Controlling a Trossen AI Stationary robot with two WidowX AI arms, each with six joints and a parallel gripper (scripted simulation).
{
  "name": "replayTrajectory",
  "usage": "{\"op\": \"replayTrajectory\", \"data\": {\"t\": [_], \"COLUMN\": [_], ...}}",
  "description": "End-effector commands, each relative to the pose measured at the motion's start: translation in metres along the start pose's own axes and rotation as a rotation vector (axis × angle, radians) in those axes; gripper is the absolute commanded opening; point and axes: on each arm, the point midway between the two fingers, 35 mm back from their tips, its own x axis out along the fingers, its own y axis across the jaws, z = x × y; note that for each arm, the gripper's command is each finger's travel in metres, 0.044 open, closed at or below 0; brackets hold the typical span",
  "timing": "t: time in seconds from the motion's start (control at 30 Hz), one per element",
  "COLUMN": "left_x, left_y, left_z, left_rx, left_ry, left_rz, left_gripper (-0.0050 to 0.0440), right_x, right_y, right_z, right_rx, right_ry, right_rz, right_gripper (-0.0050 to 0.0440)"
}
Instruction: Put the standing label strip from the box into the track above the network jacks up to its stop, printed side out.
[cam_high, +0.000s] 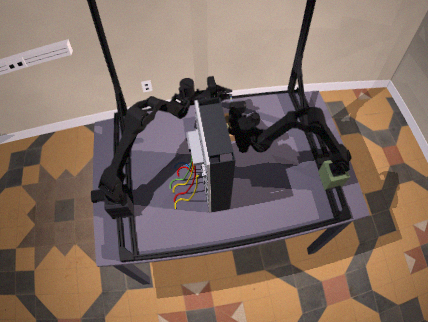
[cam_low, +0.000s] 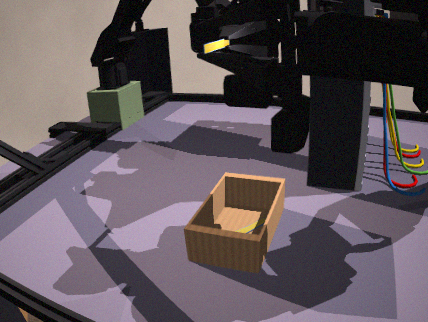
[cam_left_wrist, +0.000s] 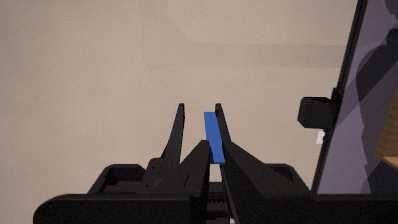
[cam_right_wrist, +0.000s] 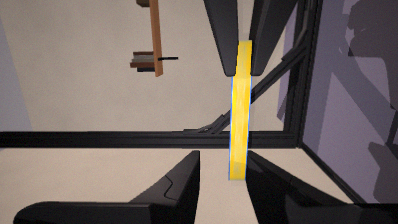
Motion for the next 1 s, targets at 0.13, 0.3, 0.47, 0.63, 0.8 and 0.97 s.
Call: {"op": "replayTrajectory", "data": {"t": [0.13,0.3,0.47,0.63,0.8,0.97], "left_x": [-0.0003,-0.0003,-0.0003,-0.0003,-0.0003,-0.0003], "left_y": [0.0128,0.0128,0.0128,0.0128,0.0128,0.0128], "left_z": [-0.0002,-0.0002,-0.0002,-0.0002,-0.0002,-0.0002], "left_rx": [0.031,0.031,0.031,0.031,0.031,0.031], "left_ry": [-0.002,-0.002,-0.002,-0.002,-0.002,-0.002], "left_rz": [0.010,0.010,0.010,0.010,0.010,0.010], "left_gripper": [-0.0050,-0.0050,-0.0050,-0.0050,-0.0050,-0.0050], "right_x": [0.0032,0.0032,0.0032,0.0032,0.0032,0.0032], "right_y": [0.0078,0.0078,0.0078,0.0078,0.0078,0.0078], "right_z": [-0.0013,-0.0013,-0.0013,-0.0013,-0.0013,-0.0013], "right_rx": [0.020,0.020,0.020,0.020,0.020,0.020], "right_ry": [0.000,0.000,0.000,0.000,0.000,0.000], "right_rz": [0.014,0.014,0.014,0.014,0.014,0.014], "right_gripper": [0.0080,0.0047,0.0013,0.0000,-0.0002,-0.0004]}}
